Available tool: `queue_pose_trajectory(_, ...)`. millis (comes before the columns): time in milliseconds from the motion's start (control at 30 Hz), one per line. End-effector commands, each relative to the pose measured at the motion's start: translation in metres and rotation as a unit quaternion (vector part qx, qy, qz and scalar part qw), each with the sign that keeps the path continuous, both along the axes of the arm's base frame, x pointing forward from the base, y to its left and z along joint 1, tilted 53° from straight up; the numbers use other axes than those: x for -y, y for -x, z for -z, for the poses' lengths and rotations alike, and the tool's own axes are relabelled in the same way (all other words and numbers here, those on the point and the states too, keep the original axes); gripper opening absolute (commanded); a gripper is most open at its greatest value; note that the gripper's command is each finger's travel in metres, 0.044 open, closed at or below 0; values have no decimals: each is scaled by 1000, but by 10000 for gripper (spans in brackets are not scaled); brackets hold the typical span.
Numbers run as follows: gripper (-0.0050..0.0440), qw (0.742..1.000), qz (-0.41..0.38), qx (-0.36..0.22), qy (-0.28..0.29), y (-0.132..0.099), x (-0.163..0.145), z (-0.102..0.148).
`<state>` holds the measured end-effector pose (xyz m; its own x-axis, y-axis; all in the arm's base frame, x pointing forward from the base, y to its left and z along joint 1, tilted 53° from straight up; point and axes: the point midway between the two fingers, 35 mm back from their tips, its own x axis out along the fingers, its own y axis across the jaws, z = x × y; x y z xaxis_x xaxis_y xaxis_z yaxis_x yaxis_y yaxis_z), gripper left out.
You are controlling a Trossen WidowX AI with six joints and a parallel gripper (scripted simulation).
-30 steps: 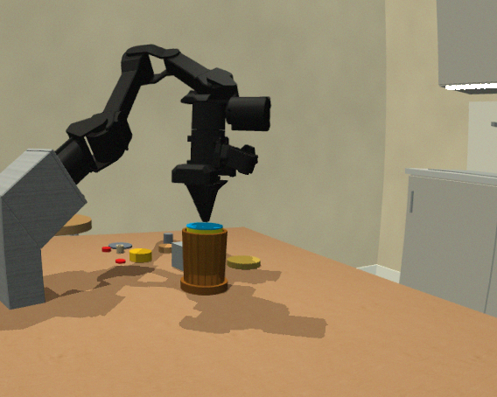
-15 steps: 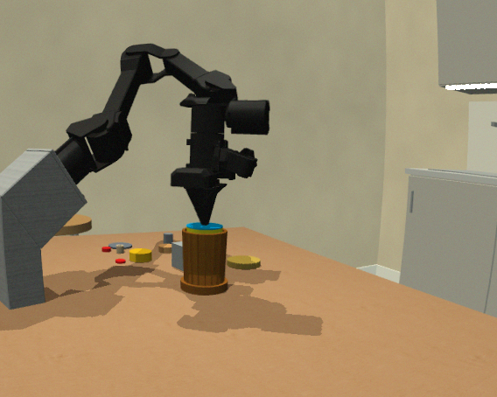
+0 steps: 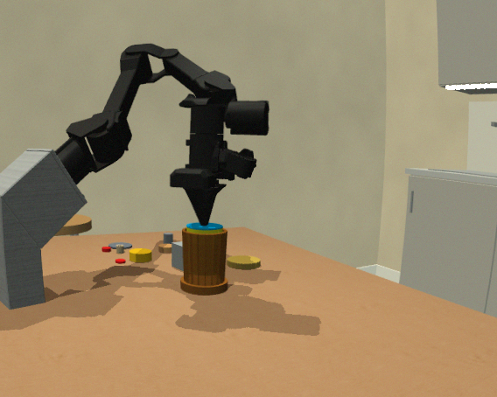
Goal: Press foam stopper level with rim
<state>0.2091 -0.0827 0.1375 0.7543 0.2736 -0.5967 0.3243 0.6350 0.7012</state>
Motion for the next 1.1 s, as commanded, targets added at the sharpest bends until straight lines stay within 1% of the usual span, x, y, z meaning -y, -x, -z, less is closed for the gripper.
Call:
queue_pose_trajectory(0, 0, 1000, 2, 2, 5, 0, 1, -1)
queue_pose_trajectory(1067, 0, 1000, 2, 2, 5, 0, -1, 1)
